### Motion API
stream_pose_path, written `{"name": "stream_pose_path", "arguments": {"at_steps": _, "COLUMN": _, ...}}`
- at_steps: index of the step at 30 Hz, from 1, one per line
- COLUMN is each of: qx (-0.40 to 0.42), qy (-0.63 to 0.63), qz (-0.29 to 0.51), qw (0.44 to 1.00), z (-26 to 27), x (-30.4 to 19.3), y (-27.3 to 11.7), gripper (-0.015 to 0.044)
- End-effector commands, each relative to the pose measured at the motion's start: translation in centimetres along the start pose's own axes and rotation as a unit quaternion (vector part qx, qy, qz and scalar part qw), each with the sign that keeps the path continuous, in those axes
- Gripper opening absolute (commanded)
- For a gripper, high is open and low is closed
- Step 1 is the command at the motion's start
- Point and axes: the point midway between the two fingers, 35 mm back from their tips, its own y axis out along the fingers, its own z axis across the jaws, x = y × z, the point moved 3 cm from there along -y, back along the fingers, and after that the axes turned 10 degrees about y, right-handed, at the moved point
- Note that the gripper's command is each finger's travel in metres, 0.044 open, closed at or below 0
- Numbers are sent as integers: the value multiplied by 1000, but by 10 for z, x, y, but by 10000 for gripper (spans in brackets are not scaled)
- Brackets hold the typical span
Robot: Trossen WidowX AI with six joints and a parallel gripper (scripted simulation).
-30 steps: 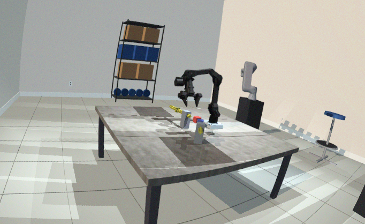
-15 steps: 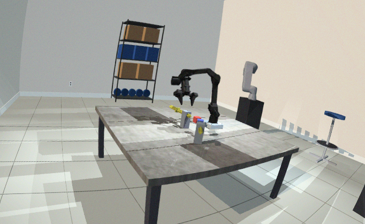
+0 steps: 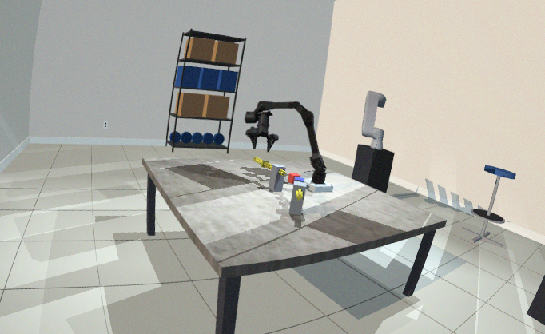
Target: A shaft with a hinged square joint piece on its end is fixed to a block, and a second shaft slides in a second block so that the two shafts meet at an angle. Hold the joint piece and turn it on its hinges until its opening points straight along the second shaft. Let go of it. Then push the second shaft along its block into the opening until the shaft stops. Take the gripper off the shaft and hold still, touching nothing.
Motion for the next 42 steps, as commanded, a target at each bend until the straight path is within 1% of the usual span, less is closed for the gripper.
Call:
{"name": "stream_pose_path", "arguments": {"at_steps": 1, "qx": -2, "qy": -17, "qz": -1, "qw": 1000, "z": 3, "x": -2, "y": -1, "gripper": 440}}
{"name": "stream_pose_path", "arguments": {"at_steps": 4, "qx": -4, "qy": -14, "qz": -12, "qw": 1000, "z": 3, "x": -1, "y": 3, "gripper": 440}}
{"name": "stream_pose_path", "arguments": {"at_steps": 9, "qx": -9, "qy": 8, "qz": -87, "qw": 996, "z": 2, "x": 1, "y": 32, "gripper": 440}}
{"name": "stream_pose_path", "arguments": {"at_steps": 15, "qx": 5, "qy": 37, "qz": -170, "qw": 985, "z": -2, "x": 1, "y": 63, "gripper": 440}}
{"name": "stream_pose_path", "arguments": {"at_steps": 22, "qx": 6, "qy": 38, "qz": -173, "qw": 984, "z": -2, "x": 2, "y": 65, "gripper": 440}}
{"name": "stream_pose_path", "arguments": {"at_steps": 42, "qx": 6, "qy": 38, "qz": -173, "qw": 984, "z": -2, "x": 11, "y": 92, "gripper": 440}}
